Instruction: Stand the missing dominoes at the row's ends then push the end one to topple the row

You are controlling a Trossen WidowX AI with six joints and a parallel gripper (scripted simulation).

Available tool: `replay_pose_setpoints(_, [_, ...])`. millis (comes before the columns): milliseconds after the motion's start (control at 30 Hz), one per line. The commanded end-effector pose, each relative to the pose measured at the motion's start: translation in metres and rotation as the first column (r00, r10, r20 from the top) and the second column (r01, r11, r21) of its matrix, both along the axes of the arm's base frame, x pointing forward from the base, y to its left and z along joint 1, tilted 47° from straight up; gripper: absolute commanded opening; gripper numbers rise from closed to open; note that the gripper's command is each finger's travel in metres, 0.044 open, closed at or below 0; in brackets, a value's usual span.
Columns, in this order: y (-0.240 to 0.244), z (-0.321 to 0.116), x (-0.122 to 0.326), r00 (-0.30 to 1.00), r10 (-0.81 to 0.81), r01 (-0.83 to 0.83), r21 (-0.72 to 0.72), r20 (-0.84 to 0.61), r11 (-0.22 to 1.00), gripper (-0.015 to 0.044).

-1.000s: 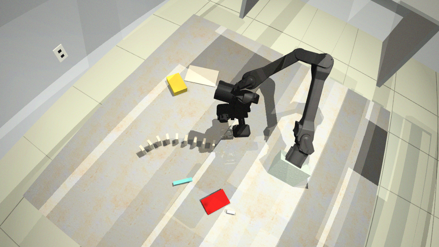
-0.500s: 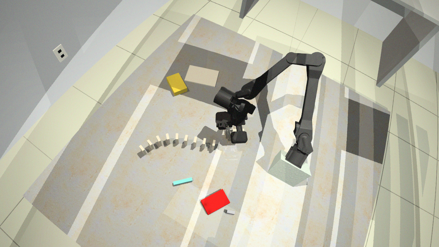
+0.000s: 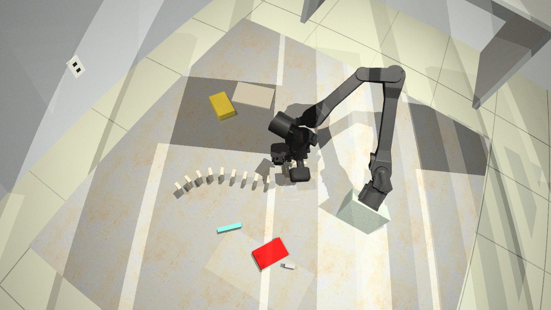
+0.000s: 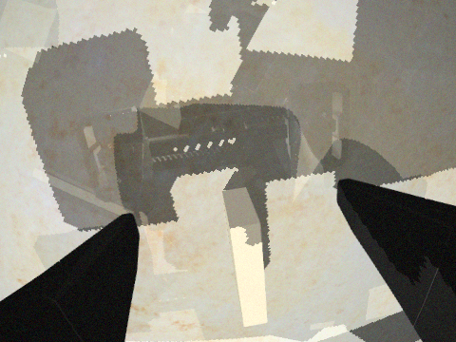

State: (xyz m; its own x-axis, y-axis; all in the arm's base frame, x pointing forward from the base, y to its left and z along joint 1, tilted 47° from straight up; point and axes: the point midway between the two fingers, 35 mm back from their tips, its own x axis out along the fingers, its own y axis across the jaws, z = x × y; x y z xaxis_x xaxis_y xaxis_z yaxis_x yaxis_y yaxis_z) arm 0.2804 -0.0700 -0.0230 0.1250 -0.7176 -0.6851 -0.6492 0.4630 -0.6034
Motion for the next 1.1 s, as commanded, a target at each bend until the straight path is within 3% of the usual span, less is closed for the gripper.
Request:
replay_pose_setpoints(0, [-0.001, -0.001, -0.001, 1.0, 0.002, -0.002, -0.004, -0.005, 1.0, 0.0309])
replay_pose_setpoints(367, [-0.001, -0.001, -0.001, 1.0, 0.002, -0.002, -0.004, -0.005, 1.0, 0.0027])
replay_pose_setpoints(667, [0.006, 0.005, -0.002, 1.0, 0.002, -0.002, -0.004, -0.005, 1.0, 0.0027])
replay_pose_setpoints(1067, [0.113, 0.104, -0.02, 1.0, 0.002, -0.002, 0.002, -0.007, 1.0, 0.0027])
